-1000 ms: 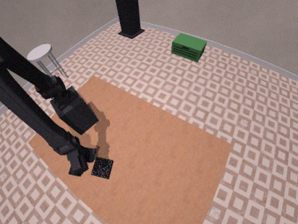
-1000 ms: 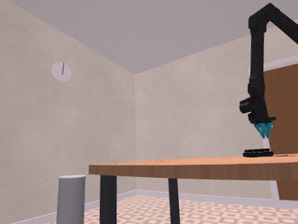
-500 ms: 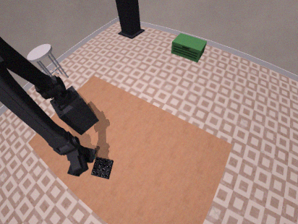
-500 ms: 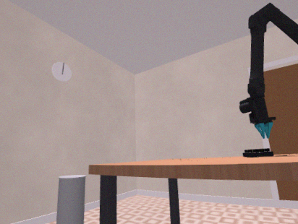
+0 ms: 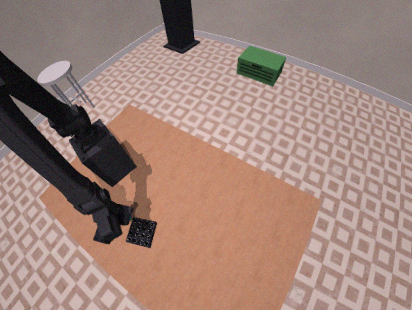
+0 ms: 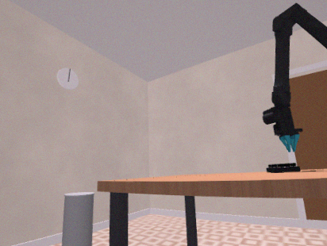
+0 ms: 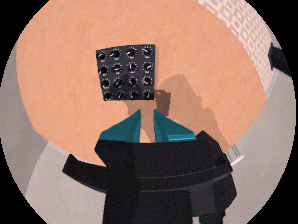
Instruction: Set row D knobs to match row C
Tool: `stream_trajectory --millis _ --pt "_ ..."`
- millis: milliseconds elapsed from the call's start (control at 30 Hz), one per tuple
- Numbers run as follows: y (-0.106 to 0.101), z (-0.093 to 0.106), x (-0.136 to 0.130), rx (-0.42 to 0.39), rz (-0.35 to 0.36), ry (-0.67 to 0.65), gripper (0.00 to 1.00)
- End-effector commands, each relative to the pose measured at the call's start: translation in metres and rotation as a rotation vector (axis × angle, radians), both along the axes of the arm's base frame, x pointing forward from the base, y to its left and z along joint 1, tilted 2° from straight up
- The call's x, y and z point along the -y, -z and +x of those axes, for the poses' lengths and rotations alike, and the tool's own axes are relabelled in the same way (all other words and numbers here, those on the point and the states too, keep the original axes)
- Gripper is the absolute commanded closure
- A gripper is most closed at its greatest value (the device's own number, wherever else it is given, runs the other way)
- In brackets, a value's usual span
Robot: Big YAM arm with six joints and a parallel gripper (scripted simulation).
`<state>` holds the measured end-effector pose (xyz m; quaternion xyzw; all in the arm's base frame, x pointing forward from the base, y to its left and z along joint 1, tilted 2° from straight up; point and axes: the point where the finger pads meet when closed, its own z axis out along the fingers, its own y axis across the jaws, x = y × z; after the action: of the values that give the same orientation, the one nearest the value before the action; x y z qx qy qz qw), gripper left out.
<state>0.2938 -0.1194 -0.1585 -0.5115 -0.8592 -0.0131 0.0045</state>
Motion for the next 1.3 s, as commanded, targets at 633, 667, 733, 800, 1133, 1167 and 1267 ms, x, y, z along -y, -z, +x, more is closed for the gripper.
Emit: stream_trajectory --millis 633,667,733,800,1133,1167,1267 --pt "0.004 0.006 0.004 0.013 -0.008 0.013 0.82" --pt "0.005 0.007 0.004 0.014 -0.009 0.013 0.82" --pt "0.006 0.008 0.004 0.017 -0.010 0.012 0.82" --pt "0.008 0.010 0.004 0.020 -0.011 0.011 0.82" --pt "0.017 0.013 0.003 0.022 -0.012 0.005 0.82" --pt "0.019 0.013 0.002 0.022 -0.012 0.004 0.82" --pt "0.023 0.011 0.000 0.018 -0.010 0.002 0.82"
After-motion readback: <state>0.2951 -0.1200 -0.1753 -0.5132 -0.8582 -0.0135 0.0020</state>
